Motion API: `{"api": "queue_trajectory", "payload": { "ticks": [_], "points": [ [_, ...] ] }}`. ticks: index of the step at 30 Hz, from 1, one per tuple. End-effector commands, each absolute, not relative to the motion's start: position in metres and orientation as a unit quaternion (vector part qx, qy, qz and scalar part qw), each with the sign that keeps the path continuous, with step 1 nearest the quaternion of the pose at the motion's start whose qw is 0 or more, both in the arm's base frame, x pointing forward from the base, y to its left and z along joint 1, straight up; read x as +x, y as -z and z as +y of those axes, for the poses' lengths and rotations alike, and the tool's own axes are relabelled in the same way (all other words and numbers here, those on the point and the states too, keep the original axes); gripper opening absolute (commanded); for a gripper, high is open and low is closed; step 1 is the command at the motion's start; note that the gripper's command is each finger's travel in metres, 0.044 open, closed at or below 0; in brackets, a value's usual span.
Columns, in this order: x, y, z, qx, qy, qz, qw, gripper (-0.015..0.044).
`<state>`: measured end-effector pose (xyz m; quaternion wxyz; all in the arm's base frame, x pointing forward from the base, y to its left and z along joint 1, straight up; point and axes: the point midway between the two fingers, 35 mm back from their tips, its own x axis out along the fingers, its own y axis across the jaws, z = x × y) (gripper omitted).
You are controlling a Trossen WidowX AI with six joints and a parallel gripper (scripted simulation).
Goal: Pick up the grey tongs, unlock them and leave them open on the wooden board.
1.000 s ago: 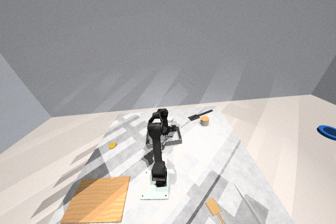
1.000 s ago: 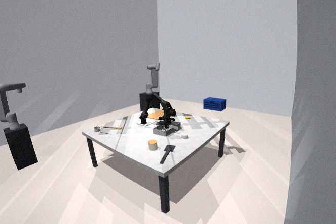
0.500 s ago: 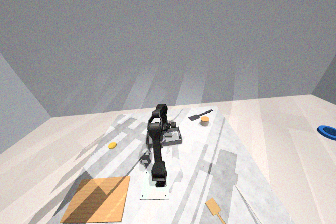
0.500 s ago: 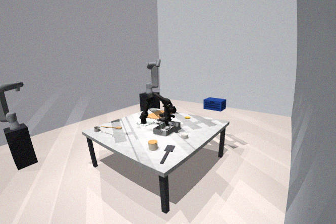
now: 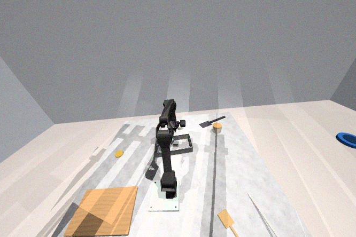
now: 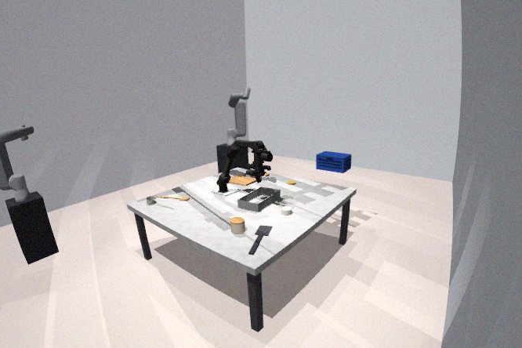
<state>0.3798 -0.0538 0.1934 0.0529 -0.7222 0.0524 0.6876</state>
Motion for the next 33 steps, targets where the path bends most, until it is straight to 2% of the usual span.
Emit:
{"api": "queue_trajectory", "payload": {
  "ticks": [1, 10, 33],
  "points": [
    [0.379, -0.195, -0.054, -0.721, -0.69, 0.05, 0.051, -0.015],
    [0.382, -0.193, -0.036, -0.721, -0.687, 0.063, 0.066, -0.015],
    [0.367, -0.195, 0.113, -0.706, -0.675, 0.142, 0.161, -0.015]
  ]
}}
